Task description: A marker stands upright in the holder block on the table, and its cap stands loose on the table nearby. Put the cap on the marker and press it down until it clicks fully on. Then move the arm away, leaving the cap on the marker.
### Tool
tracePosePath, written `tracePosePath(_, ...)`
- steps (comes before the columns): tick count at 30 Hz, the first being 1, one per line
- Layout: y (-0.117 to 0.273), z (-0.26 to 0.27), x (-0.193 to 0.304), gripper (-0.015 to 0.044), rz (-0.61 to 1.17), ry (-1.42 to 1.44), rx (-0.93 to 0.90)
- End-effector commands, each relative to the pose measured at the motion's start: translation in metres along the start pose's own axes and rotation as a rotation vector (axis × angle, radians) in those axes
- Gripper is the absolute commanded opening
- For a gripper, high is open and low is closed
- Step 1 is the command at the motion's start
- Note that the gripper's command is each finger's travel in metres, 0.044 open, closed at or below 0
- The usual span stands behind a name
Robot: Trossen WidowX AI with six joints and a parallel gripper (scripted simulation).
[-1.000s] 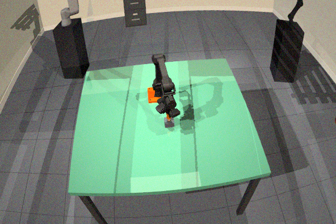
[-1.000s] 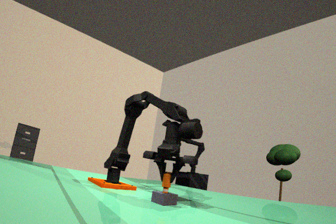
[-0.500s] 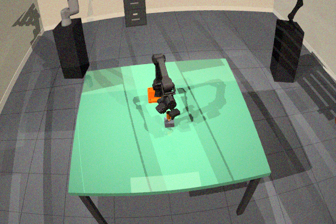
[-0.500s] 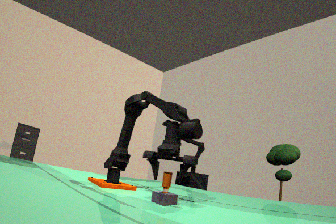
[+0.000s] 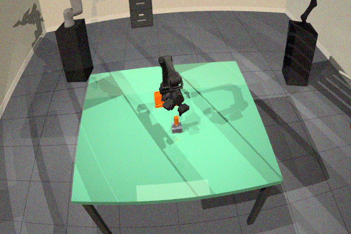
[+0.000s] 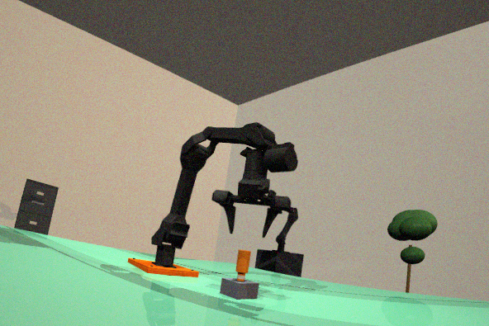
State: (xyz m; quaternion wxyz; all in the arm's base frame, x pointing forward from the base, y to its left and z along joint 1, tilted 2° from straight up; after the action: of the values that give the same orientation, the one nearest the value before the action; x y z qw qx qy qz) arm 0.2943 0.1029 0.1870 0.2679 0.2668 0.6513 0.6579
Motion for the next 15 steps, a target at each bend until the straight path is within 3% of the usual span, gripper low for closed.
tracePosePath(1,-0.001,0.0,-0.0003,0.0282,0.002,0.307,0.002)
tracePosePath(8,-0.0061,-0.0002,-0.0008,0.0099,0.004,0.928,0.0)
tracePosePath(12,-0.0062,-0.0002,-0.0008,0.0,0.004,0.944,0.0)
tracePosePath(15,-0.0062,-0.0002,-0.0008,0.0,0.004,0.944,0.0)
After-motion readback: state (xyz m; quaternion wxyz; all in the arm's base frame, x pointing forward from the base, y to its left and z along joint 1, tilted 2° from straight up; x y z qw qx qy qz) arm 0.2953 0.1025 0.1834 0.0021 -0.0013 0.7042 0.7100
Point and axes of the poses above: the point midway between the two fingers, 35 mm back from their tips, its own y axis back along the fingers, its own z axis across the jaws, x = y × z, the point moved 2 cm from there along y, back along the fingers, and after that the axes turned 1 degree about -y, right-handed, at the moved point
